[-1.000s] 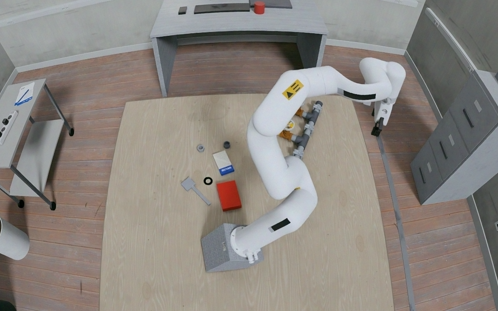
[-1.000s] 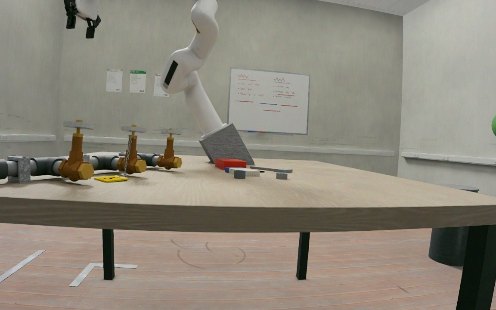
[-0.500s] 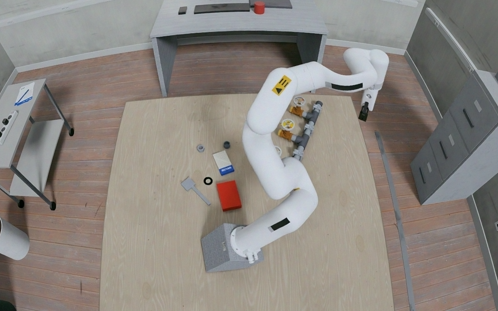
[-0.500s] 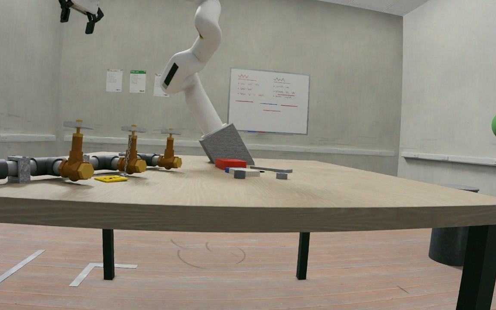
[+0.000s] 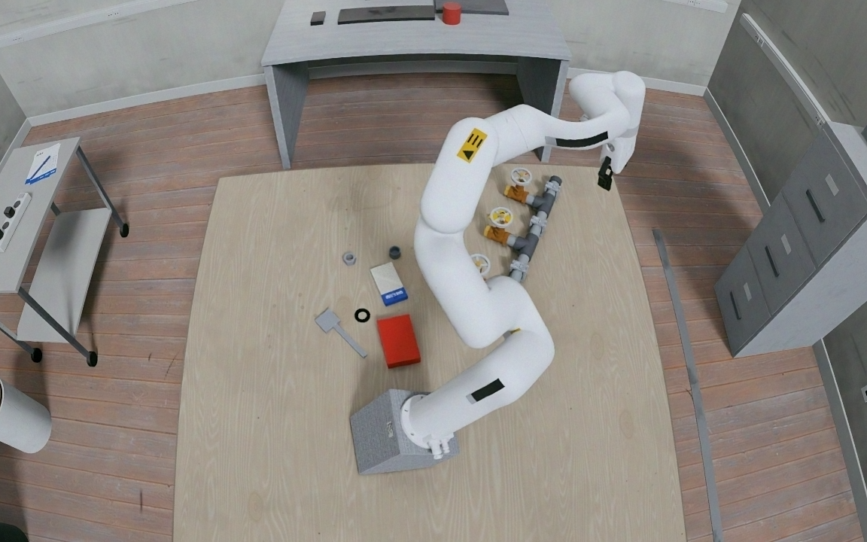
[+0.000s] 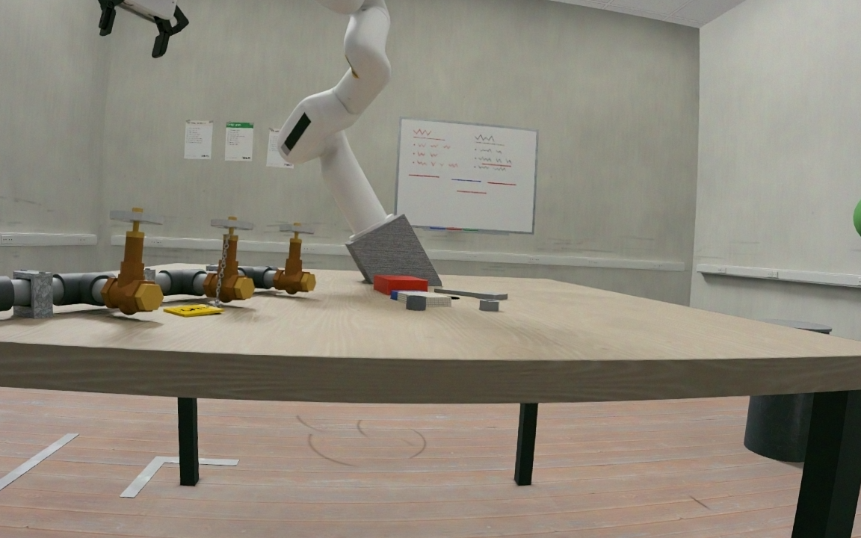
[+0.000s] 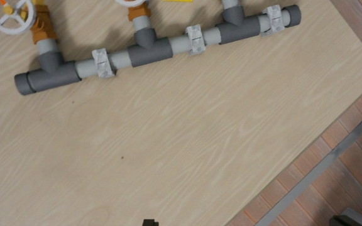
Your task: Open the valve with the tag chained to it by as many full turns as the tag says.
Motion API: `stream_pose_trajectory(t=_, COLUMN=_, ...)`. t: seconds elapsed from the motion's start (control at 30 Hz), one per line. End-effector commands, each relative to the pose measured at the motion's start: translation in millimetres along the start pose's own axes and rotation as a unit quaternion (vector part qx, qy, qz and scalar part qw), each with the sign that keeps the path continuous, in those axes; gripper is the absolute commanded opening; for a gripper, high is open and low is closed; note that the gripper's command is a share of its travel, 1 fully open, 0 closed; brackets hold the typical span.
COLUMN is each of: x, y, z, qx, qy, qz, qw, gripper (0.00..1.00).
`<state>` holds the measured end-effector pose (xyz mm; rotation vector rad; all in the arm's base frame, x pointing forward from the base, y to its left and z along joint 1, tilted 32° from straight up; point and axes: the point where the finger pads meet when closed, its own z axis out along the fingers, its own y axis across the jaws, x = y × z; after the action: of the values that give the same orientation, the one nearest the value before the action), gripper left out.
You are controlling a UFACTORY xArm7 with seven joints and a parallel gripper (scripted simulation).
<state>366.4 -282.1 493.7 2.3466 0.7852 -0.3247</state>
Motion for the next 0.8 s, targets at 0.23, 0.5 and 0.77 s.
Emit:
stream_pose_trajectory(t=0.23, x=66, y=18, z=26.1, qx=-0.007, qy=0.002, qz=0.090, qw=0.996, gripper=1.00)
stream_pose_trajectory(t=0.5, x=111, y=24, z=50.5, qx=-0.004, qy=0.006, qz=0.149, qw=0.989, gripper=1.00)
stream_pose_trajectory(t=0.77, x=156, y=24, z=80.2, qx=0.005, qy=0.011, qz=0.211, qw=0.977, gripper=1.00)
